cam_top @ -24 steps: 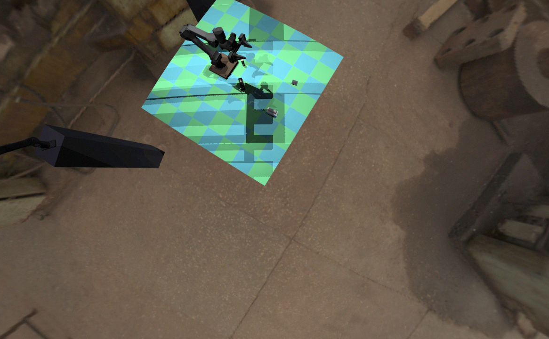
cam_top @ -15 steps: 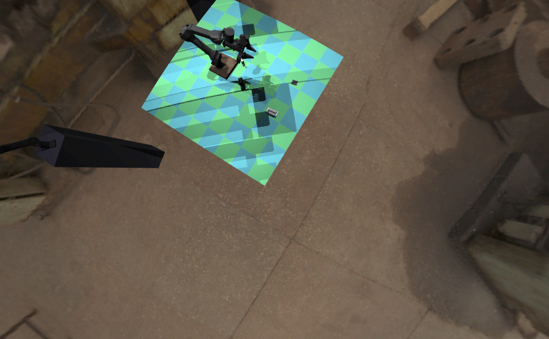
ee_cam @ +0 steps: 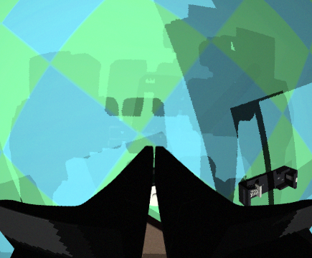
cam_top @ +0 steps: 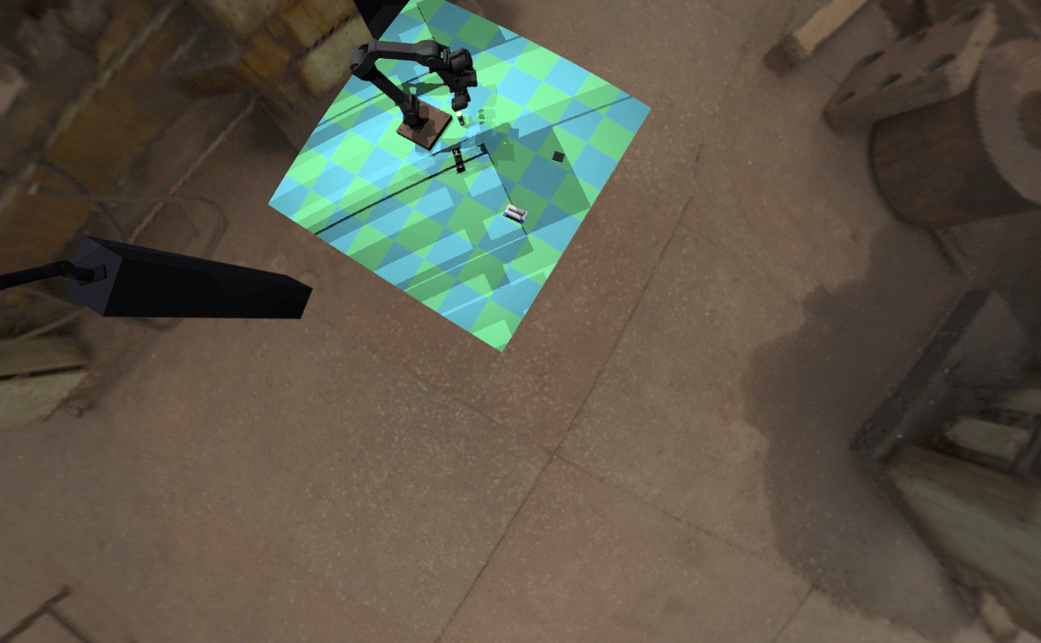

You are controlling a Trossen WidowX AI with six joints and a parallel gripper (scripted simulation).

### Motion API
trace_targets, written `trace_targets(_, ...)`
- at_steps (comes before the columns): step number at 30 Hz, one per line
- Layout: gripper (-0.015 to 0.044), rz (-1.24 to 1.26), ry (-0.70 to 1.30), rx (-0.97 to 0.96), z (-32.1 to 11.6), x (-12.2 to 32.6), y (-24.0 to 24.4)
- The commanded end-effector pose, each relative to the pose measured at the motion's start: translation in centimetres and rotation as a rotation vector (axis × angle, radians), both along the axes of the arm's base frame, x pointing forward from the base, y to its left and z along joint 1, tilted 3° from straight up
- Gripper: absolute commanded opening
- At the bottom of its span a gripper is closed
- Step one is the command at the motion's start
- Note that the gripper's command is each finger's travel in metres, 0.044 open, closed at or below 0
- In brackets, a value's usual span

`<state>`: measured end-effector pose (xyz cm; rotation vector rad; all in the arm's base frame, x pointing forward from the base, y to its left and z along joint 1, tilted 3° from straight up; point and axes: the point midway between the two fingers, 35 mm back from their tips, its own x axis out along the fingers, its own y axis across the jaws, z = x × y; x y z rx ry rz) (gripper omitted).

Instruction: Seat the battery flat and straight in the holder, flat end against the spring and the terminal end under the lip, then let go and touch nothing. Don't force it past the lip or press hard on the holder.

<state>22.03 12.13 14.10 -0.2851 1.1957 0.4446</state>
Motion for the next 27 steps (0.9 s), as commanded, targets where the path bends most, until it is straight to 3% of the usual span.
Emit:
trace_targets(1,0.0000,0.176,0.306,-0.178,-0.6,-6.1,0.5)
trace_targets(12,0.0000,0.176,0.306,-0.178,-0.7,-6.1,0.5)
trace_targets(27,0.0000,0.176,0.306,-0.178,-8.6,-6.3,0.7)
